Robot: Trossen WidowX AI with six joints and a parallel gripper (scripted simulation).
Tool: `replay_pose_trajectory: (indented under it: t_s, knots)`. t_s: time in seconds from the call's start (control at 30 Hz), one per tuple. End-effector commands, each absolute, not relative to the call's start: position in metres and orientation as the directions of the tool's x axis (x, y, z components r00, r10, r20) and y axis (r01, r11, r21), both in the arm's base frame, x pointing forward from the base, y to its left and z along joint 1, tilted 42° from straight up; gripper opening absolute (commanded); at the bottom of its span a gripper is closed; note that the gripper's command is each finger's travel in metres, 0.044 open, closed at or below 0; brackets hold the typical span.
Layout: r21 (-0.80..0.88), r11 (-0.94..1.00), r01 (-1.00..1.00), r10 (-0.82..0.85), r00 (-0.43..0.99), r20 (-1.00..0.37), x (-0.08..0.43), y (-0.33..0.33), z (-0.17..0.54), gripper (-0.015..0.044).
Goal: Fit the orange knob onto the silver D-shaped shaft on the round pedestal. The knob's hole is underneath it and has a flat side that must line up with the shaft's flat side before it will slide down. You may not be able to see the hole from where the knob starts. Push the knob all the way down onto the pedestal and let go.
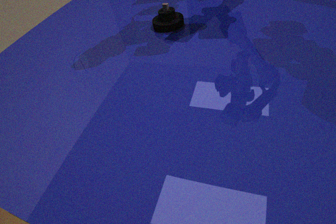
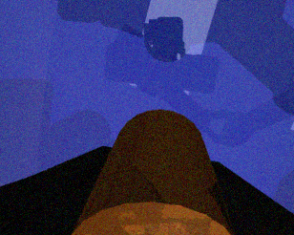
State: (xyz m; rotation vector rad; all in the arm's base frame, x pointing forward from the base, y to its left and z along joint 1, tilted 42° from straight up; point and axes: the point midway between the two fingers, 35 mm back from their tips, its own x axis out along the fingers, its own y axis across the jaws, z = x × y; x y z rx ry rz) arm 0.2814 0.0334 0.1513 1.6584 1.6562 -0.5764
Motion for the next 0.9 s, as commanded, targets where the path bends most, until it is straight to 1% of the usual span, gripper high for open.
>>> replay_pose_trajectory:
  t_s: [0.0,0.2,0.3,0.87]
  knots:
    - [0.180,0.074,0.981,0.663,0.086,-0.743,0.277,0.020,0.168,0.0000]
    - [0.184,0.069,0.981,0.666,0.092,-0.740,0.274,0.015,0.175,0.0000]
    - [0.205,0.046,0.978,0.668,0.122,-0.734,0.273,0.013,0.175,0.0000]
    - [0.447,-0.200,0.872,0.641,0.461,-0.614,0.255,-0.016,0.191,0.0000]
